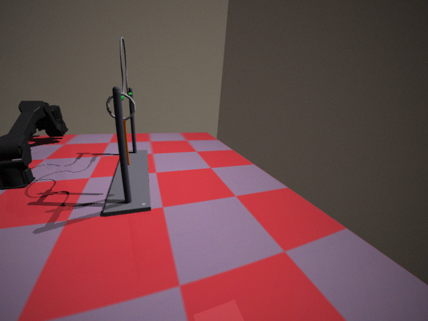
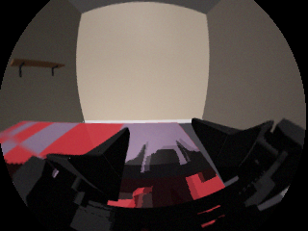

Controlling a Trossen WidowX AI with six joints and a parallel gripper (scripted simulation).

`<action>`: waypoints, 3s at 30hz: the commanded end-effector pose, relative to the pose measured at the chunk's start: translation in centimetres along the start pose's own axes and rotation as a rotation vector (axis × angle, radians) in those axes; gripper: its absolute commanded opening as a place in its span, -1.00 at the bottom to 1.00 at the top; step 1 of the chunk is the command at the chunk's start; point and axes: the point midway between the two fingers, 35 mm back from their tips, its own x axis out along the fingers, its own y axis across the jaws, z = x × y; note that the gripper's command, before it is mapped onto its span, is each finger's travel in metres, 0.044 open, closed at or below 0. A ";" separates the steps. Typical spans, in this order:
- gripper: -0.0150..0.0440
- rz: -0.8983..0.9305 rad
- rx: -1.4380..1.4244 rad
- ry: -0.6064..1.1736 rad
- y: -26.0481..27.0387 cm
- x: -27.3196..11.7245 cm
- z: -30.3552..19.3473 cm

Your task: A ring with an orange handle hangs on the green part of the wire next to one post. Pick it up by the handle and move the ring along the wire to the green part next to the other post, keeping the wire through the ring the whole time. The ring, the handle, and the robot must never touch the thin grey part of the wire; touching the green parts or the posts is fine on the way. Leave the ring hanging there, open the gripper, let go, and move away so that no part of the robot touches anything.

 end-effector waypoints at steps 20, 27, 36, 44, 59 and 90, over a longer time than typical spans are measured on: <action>0.05 -0.399 -0.159 0.054 -5.7 -11.7 8.4; 0.05 -0.576 -0.298 0.111 -6.7 -19.6 13.0; 0.05 -0.807 -0.481 0.221 -5.8 -29.9 19.4; 0.05 -1.005 -0.638 0.351 -2.8 -38.3 25.0; 0.05 -1.349 -0.907 0.684 7.1 -50.5 35.5; 0.05 -1.914 -1.144 1.702 36.0 -58.9 51.1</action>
